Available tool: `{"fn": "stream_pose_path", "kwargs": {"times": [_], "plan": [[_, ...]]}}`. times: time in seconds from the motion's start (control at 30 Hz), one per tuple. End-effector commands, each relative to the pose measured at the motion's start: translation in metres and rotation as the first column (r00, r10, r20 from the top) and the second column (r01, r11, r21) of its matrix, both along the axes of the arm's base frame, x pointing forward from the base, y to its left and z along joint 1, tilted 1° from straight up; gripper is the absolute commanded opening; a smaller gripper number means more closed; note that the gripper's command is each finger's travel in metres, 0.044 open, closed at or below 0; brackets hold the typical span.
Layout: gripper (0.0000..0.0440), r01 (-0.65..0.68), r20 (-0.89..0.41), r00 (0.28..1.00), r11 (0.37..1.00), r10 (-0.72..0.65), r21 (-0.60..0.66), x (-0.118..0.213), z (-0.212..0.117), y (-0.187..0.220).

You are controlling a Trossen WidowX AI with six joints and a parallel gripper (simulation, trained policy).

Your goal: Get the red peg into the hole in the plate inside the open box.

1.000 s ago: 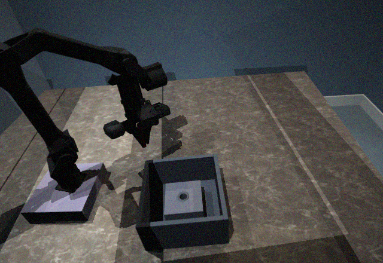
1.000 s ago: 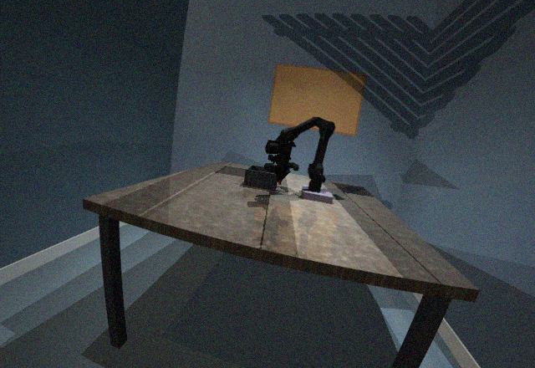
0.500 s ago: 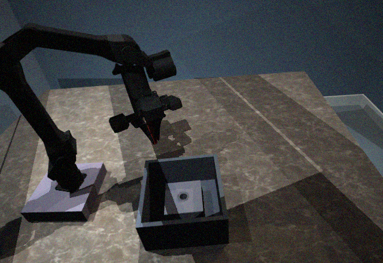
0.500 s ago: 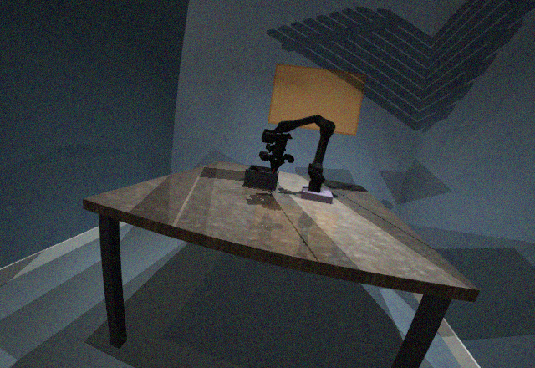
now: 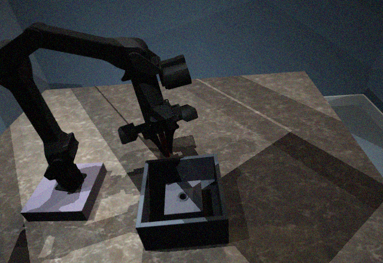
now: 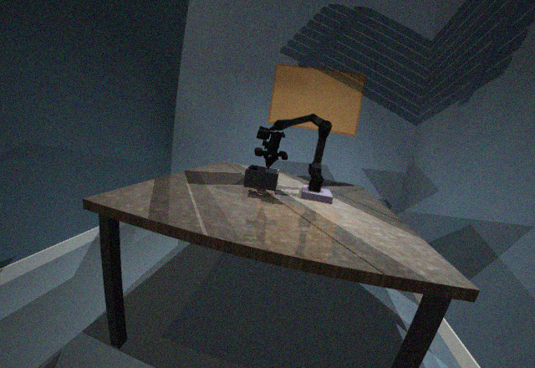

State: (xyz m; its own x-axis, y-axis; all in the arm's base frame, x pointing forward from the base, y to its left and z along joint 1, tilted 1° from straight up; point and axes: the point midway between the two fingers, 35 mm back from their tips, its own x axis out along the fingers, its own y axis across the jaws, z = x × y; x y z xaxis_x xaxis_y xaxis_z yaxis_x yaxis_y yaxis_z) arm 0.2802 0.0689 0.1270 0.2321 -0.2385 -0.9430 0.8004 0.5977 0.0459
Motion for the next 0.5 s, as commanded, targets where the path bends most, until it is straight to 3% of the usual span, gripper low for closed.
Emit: {"fn": "stream_pose_path", "kwargs": {"times": [0.0,0.47], "plan": [[0.0000,0.010,0.003,1.000,1.000,-0.010,-0.008,0.011,-0.002,-0.011],[0.0000,-0.025,-0.030,0.999,1.000,0.025,0.000,0.048,-0.023,-0.057]]}}
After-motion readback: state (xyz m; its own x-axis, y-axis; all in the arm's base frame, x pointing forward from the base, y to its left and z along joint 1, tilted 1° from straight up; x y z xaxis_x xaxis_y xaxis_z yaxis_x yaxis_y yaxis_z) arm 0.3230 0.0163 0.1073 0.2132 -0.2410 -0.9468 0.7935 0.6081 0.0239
